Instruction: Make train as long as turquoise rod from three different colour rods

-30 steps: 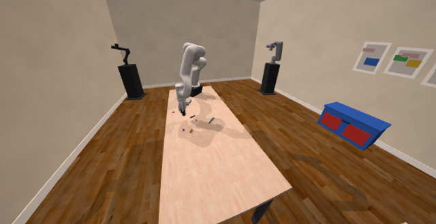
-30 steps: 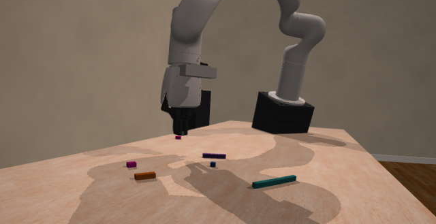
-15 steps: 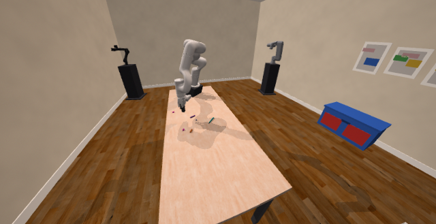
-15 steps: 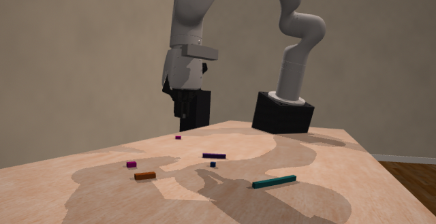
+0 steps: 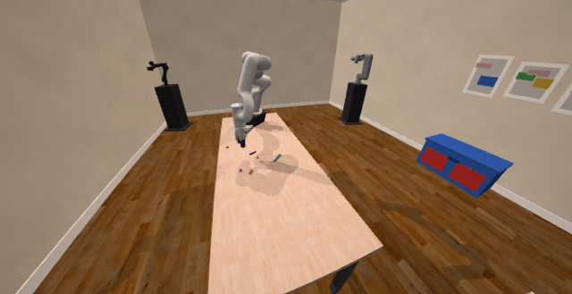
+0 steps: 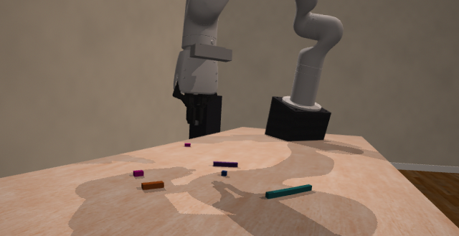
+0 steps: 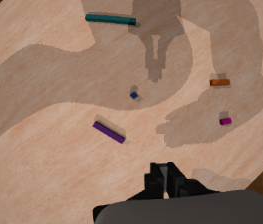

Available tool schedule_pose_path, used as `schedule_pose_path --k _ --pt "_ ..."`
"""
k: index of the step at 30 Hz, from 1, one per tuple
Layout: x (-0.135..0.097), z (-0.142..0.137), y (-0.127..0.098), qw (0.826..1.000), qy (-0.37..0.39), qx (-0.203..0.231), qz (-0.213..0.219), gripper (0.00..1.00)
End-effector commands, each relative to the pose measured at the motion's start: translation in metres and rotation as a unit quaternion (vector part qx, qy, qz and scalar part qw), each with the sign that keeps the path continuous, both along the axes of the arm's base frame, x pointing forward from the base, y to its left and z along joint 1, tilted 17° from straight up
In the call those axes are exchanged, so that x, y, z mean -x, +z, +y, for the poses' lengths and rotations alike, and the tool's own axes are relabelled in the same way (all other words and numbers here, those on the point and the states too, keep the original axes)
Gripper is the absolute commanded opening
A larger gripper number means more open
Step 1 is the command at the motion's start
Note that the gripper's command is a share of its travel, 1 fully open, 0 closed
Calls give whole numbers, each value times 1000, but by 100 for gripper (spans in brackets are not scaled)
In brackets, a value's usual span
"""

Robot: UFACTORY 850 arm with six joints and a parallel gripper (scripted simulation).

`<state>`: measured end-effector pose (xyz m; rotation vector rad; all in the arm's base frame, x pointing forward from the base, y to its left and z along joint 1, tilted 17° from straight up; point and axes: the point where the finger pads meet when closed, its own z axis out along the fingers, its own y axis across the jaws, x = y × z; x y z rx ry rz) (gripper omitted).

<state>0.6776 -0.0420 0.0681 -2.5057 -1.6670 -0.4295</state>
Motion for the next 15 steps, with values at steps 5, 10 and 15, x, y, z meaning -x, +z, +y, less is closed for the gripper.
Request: schedule_pose_path --k 5,10,15 --pt "-13 33 11 990 -132 -19 37 4" --pt "-17 43 14 984 -170 -26 46 4" --pt "-23 64 20 965 -249 -40 65 4"
